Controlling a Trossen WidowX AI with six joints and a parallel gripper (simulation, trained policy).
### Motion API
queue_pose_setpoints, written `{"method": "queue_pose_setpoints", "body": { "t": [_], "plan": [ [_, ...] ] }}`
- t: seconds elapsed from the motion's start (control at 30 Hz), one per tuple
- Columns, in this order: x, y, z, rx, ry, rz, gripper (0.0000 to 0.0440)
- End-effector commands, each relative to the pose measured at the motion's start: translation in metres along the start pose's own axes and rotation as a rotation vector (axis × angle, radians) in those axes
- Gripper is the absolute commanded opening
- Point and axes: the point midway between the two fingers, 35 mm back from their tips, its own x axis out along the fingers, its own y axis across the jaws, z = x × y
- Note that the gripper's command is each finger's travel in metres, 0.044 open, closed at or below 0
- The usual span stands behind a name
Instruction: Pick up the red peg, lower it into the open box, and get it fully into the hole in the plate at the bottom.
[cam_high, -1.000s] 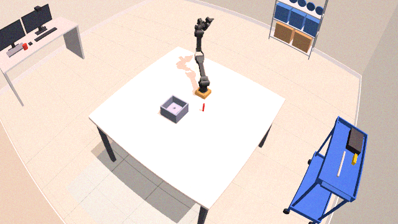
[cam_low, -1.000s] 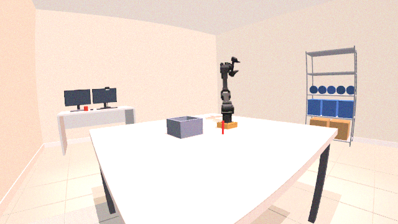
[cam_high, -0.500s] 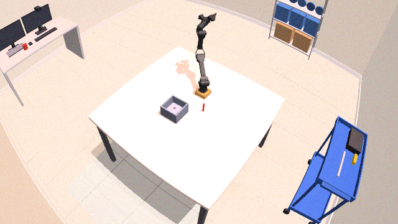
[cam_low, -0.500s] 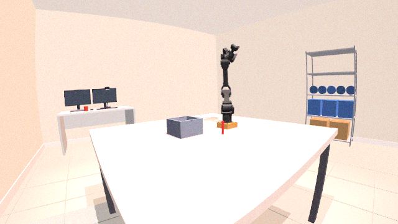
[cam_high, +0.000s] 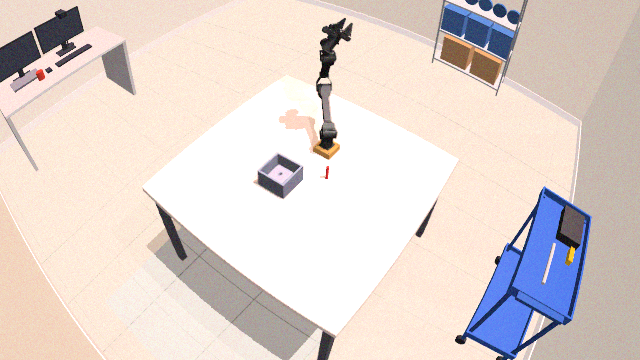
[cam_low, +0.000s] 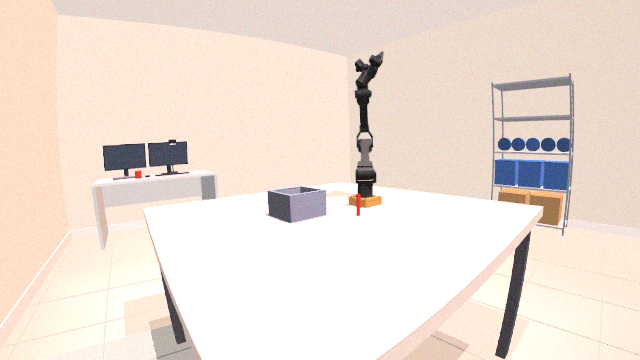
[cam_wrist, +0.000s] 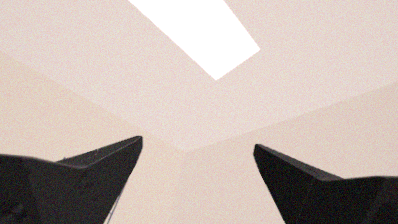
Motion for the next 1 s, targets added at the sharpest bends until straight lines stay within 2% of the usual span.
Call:
{"method": "queue_pose_setpoints", "body": {
  "t": [0.0, 0.23, 0.47, 0.7, 0.97],
  "plan": [
    [-0.004, -0.036, 0.009, 0.032, -0.053, -0.082, 0.0440],
    [-0.023, -0.119, 0.027, 0.100, -0.175, -0.285, 0.0440],
    [-0.058, -0.198, 0.038, 0.146, -0.288, -0.498, 0.0440],
    [-0.106, -0.268, 0.043, 0.169, -0.390, -0.721, 0.0440],
    [-0.176, -0.336, 0.040, 0.202, -0.492, -0.980, 0.0440]
  ]
}}
